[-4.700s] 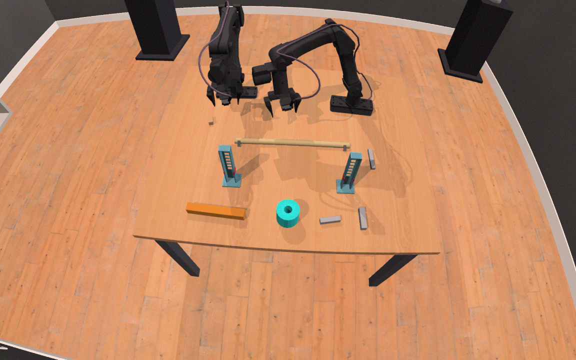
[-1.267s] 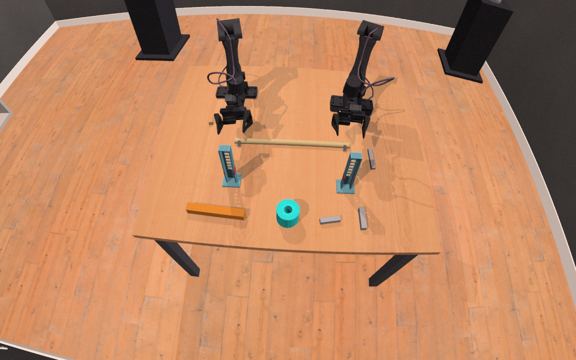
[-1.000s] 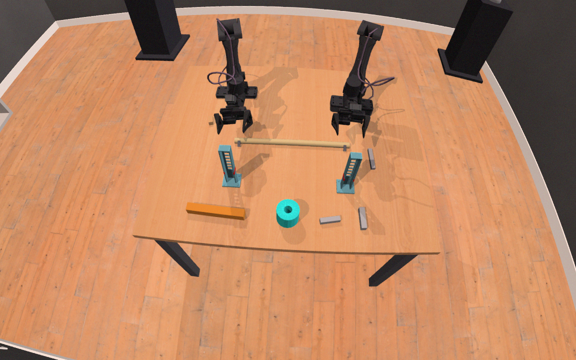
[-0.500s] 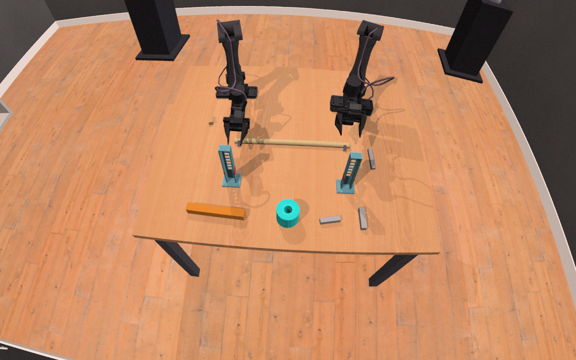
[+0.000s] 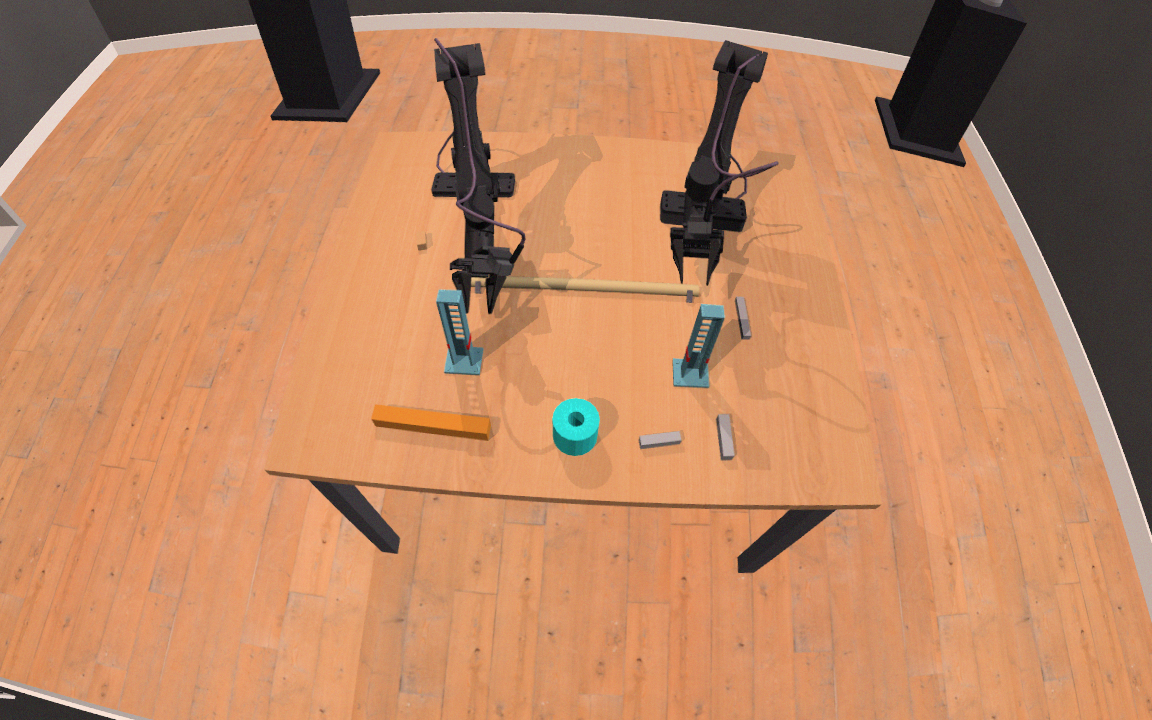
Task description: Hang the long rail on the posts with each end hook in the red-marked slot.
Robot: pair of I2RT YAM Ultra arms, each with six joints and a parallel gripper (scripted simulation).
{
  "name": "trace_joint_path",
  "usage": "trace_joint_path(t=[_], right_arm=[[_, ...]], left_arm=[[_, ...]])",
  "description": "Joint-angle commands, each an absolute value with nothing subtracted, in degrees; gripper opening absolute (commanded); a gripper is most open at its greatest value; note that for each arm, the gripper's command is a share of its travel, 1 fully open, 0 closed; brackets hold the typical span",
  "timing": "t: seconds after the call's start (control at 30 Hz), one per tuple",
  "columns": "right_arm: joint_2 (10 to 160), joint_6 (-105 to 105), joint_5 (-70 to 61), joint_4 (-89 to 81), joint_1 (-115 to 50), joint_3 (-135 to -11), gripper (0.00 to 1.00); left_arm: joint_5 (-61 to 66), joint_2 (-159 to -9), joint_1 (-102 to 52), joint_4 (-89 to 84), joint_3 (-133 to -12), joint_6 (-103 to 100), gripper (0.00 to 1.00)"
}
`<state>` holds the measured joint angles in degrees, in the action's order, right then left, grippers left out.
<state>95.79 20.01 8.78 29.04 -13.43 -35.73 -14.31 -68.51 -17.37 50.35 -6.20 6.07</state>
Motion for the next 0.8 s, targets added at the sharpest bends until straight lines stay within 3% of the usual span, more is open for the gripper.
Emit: trace_joint_path(t=[0.0, 0.77], right_arm=[[97.14, 26.40, 7.01, 17.33, -13.88, -40.27, 0.48], [104.09, 48.50, 2.14, -32.85, -15.09, -65.66, 0.48]], left_arm=[[-12.52, -70.23, -17.23, 43.89, -9.64, 10.62, 0.48], [-4.05, -78.91, -17.89, 0.88, -28.97, 35.60, 0.48]])
